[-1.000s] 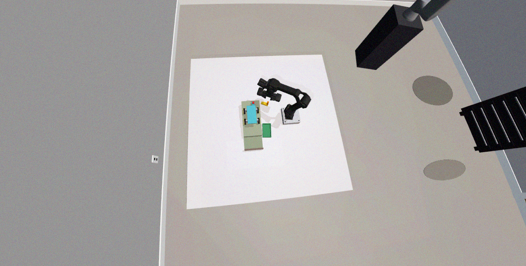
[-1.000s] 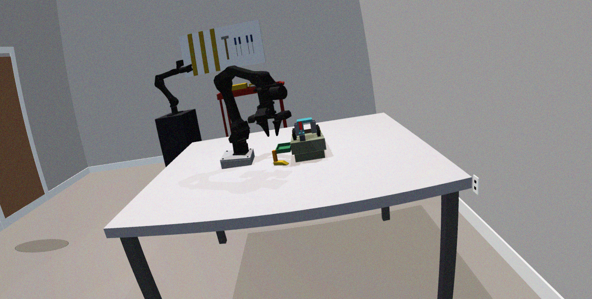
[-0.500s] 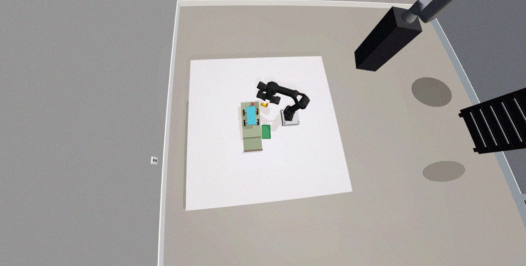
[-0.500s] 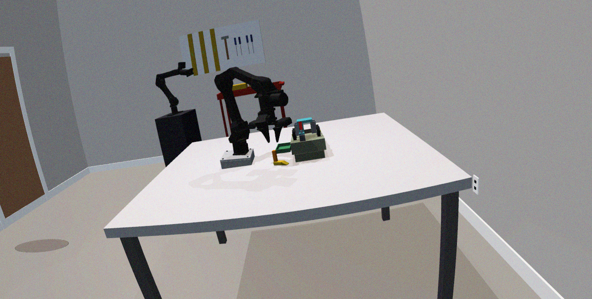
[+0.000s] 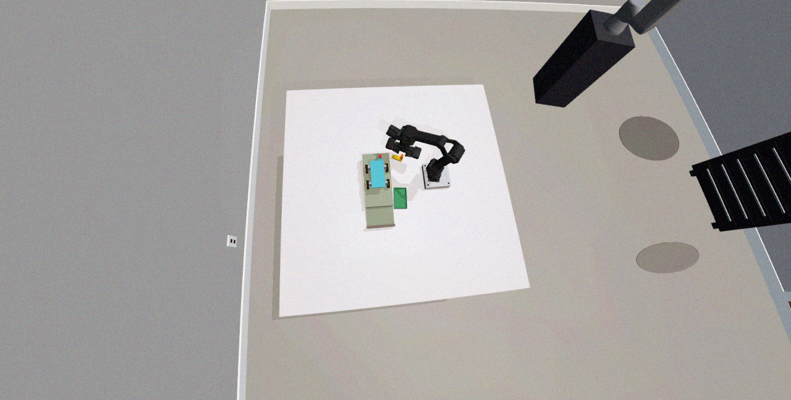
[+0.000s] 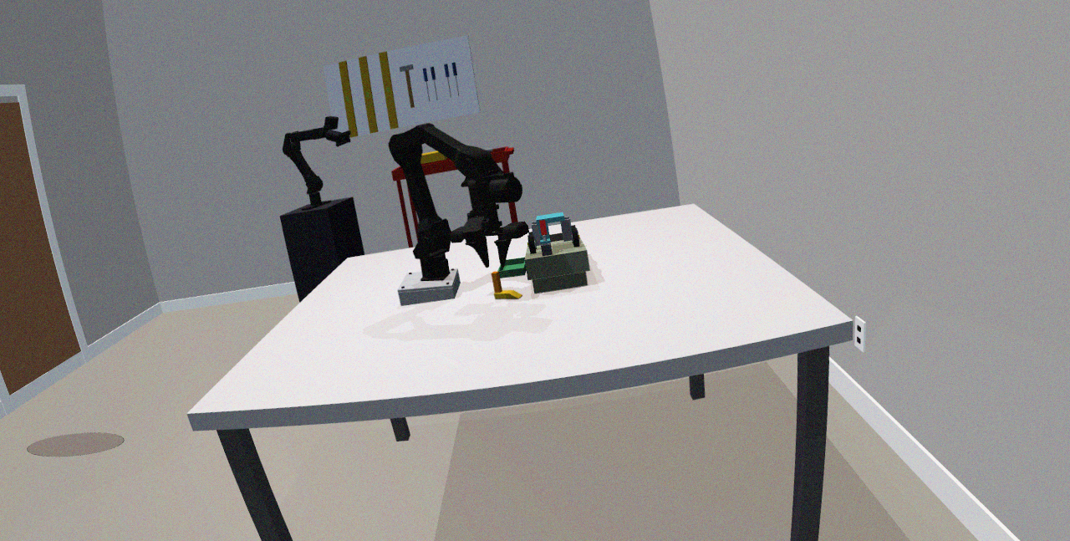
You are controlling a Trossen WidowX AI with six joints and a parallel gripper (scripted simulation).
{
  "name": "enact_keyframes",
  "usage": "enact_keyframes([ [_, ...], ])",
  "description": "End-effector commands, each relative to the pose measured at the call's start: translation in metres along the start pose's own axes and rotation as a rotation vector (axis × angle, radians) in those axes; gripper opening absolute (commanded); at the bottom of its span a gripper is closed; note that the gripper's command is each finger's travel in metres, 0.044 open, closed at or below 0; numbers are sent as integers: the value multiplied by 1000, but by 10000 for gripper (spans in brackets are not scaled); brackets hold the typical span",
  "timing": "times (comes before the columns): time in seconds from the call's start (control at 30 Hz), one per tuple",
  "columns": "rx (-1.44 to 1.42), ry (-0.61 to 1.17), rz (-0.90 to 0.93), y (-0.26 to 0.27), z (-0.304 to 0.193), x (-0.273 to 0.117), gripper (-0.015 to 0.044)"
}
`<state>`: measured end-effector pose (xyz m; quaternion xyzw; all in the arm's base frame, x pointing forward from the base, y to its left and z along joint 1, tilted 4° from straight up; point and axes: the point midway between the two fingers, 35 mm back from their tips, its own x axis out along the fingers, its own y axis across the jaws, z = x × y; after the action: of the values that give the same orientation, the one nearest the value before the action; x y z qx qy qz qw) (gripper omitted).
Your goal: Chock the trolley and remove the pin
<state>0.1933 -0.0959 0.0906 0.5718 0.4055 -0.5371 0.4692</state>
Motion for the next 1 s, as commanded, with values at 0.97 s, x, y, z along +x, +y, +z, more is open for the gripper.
enact_keyframes([
  [0.97, 3, -1, -10, -3, 0, 41, 190],
])
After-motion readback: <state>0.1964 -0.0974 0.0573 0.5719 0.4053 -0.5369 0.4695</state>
